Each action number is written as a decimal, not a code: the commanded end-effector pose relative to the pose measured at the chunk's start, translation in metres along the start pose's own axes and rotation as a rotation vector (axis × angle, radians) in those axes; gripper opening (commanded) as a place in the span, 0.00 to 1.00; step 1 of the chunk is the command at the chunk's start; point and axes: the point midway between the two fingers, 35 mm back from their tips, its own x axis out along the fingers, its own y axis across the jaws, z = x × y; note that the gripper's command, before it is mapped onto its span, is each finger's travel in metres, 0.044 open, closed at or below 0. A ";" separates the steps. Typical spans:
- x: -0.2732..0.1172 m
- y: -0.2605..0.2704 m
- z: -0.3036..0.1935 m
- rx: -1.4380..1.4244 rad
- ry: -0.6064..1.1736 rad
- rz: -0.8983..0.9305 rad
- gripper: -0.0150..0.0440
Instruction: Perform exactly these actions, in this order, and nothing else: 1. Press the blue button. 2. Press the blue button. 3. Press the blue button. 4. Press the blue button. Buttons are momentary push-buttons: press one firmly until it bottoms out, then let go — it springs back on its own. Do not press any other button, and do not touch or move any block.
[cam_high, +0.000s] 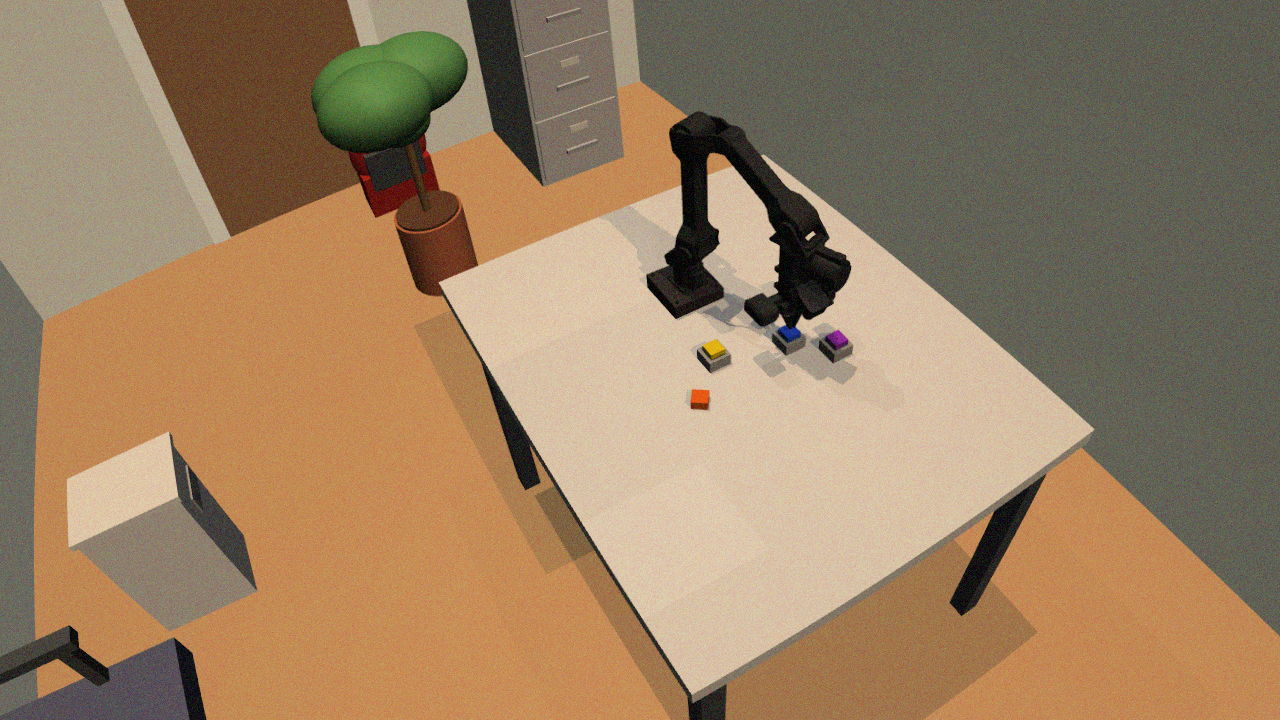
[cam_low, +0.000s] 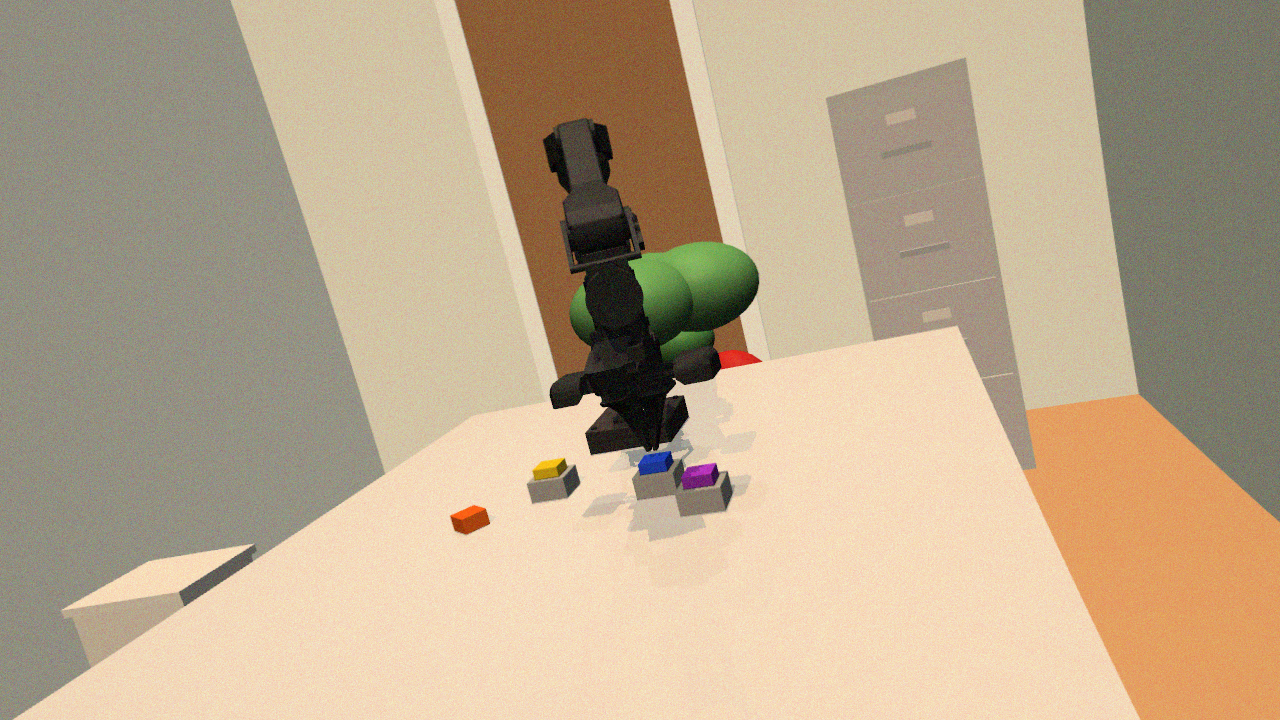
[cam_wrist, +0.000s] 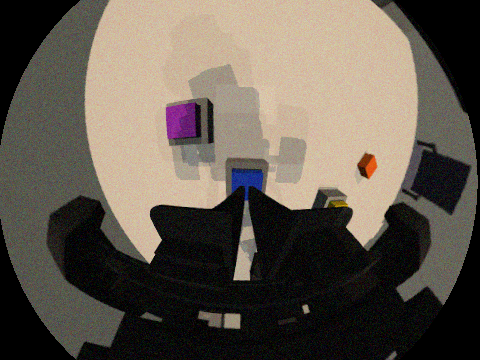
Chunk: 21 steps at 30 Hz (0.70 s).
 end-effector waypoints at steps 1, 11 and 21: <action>0.009 -0.001 -0.001 -0.003 0.006 -0.005 0.29; 0.019 -0.001 -0.002 -0.003 0.006 -0.005 0.29; 0.019 -0.001 -0.002 -0.003 0.006 -0.005 0.29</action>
